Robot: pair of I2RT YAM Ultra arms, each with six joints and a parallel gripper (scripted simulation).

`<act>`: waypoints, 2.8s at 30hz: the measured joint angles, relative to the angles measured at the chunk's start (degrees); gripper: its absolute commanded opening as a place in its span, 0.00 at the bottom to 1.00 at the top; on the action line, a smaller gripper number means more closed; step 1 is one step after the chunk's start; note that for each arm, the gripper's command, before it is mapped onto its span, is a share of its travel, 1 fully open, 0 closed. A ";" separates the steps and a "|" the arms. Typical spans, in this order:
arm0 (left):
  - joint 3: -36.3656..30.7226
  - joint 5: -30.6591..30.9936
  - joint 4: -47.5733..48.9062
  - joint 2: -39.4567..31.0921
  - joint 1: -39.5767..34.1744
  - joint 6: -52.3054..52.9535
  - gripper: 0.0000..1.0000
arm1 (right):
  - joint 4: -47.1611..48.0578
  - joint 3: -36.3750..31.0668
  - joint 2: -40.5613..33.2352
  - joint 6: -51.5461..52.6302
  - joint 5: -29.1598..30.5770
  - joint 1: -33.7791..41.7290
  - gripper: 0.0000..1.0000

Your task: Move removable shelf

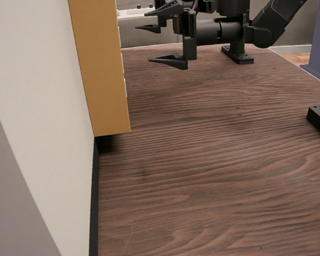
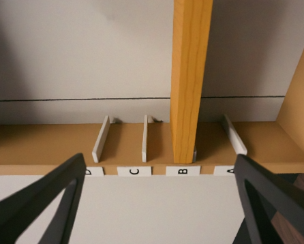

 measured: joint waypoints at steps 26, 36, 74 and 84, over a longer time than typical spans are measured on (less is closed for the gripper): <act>0.00 -1.57 6.56 6.95 -1.60 0.00 1.00 | 6.49 0.02 6.80 0.00 1.31 1.33 1.00; 0.02 -1.86 8.11 8.96 -1.88 0.00 1.00 | 8.11 0.04 8.81 0.00 1.55 1.60 1.00; 9.03 0.68 7.02 15.63 0.52 0.00 1.00 | 8.22 8.04 15.43 0.00 -1.79 -1.60 1.00; 11.47 1.42 6.16 17.27 1.27 0.00 1.00 | 8.00 10.29 17.05 0.00 -2.69 -2.51 1.00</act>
